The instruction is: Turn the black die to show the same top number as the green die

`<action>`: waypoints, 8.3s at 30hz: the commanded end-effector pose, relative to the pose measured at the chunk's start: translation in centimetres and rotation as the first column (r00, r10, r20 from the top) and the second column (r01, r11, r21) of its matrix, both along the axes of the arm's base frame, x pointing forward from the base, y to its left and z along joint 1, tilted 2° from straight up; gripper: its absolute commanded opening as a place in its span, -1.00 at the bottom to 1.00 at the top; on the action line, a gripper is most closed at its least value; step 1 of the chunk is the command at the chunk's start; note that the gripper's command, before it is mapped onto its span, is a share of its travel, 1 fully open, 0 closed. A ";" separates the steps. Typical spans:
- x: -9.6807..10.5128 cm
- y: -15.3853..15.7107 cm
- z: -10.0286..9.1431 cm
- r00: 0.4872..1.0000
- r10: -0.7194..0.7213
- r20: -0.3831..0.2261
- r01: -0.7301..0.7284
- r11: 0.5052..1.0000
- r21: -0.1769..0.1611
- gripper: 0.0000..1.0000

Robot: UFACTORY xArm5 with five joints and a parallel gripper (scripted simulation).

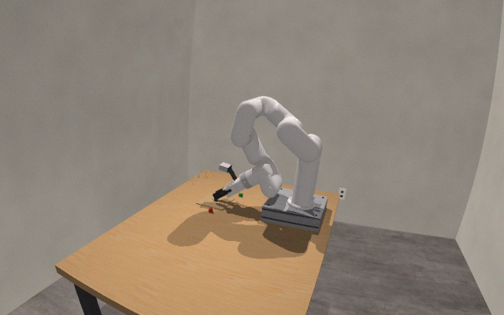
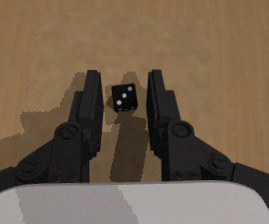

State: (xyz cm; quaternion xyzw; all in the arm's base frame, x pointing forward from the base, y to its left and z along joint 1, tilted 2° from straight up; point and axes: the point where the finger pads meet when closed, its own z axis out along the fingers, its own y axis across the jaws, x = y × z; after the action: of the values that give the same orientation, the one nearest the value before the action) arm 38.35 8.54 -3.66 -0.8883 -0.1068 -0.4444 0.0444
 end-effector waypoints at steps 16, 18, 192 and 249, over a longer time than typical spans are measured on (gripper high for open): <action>-2.6 -0.6 2.1 1.000 0.000 0.001 0.000 1.000 0.000 -0.38; -2.6 -0.6 2.4 1.000 0.000 0.001 0.000 1.000 0.000 -0.38; 2.0 0.7 2.3 0.600 -0.027 -0.799 -0.190 0.966 -0.175 -0.38; 1.9 0.6 0.6 0.600 -0.027 -0.799 -0.190 0.966 -0.175 -0.38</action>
State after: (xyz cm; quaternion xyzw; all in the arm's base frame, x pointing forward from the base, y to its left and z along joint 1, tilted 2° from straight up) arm 40.13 9.14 -3.21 -0.9853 -0.1700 0.0181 -0.0010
